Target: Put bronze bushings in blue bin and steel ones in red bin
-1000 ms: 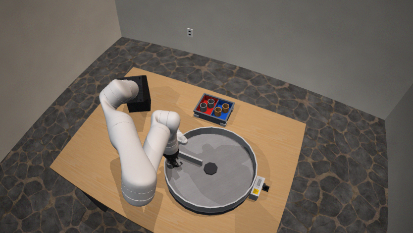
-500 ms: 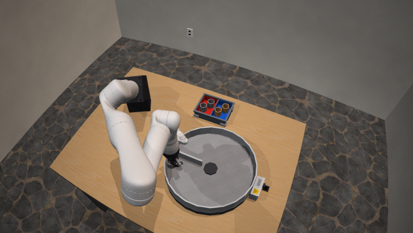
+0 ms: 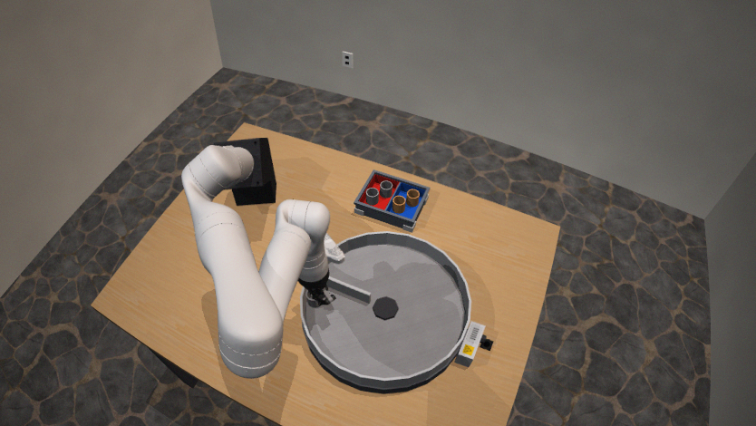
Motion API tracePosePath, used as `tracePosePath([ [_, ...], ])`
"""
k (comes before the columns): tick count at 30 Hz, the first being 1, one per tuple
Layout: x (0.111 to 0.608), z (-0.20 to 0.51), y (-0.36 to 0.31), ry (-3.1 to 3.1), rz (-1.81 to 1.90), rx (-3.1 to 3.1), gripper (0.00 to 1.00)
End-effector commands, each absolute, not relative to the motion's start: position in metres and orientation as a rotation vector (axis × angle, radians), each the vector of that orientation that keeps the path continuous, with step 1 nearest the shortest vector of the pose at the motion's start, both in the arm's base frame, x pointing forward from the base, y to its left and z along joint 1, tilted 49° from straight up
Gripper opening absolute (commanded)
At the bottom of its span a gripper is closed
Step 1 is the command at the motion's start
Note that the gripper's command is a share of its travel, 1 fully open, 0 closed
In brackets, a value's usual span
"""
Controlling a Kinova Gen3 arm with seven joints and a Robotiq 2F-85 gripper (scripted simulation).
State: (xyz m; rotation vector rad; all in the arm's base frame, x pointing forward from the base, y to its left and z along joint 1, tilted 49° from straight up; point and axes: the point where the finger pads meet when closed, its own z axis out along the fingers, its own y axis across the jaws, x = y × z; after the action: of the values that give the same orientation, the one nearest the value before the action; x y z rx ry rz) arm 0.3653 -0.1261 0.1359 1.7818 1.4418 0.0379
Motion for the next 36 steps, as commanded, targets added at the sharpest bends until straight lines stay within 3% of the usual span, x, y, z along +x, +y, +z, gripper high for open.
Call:
tracePosePath([
  [1,0.3605,0.1355,-0.129,1.446,0.03,1.775,0.0],
  [36,0.3588,0.142,-0.1221,1.444,0.035,1.778,0.0],
])
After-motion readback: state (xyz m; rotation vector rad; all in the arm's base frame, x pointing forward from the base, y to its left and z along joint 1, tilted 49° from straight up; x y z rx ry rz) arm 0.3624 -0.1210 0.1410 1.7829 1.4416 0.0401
